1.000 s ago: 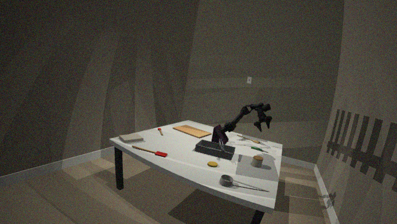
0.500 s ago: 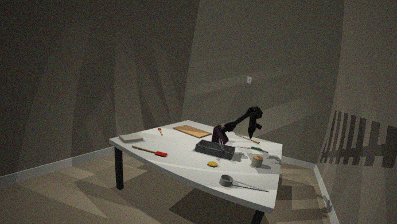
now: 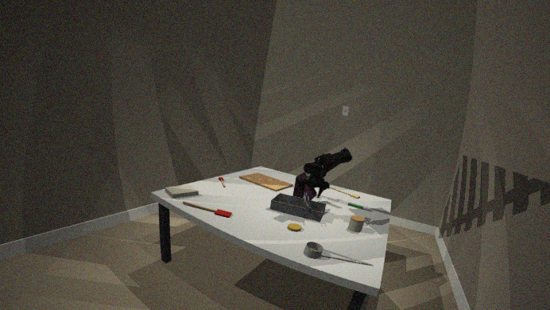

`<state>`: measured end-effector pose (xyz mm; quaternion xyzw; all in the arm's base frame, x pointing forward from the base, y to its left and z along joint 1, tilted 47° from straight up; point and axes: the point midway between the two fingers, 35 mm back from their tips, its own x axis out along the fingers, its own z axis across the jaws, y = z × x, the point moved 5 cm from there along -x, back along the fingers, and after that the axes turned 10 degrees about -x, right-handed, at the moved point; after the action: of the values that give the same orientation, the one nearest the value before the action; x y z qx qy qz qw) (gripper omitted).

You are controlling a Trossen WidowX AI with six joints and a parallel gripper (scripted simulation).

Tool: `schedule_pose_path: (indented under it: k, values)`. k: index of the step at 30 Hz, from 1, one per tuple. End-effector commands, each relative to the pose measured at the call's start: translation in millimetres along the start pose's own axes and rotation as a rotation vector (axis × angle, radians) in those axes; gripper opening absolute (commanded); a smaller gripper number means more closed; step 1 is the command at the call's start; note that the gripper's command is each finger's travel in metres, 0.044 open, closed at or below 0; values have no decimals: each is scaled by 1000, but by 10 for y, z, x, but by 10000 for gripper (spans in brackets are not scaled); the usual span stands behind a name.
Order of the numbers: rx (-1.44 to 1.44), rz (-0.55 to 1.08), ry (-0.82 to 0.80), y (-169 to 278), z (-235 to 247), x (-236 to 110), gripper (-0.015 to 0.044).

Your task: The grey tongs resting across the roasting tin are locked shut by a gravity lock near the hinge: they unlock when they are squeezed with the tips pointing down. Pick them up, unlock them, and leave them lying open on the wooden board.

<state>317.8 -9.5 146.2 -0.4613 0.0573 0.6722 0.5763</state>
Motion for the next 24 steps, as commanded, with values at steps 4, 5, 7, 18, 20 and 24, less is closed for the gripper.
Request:
schedule_pose_path:
  k: [4,5,7,18,20,24]
  values:
    - [94,10,-19,62,-96,15,440]
    - [95,10,-18,81,-106,14,440]
    - [96,9,-17,99,-116,12,440]
    - [96,10,-16,94,-124,116,440]
    - [96,10,-16,93,-126,148,440]
    - [96,10,-15,91,-128,215,440]
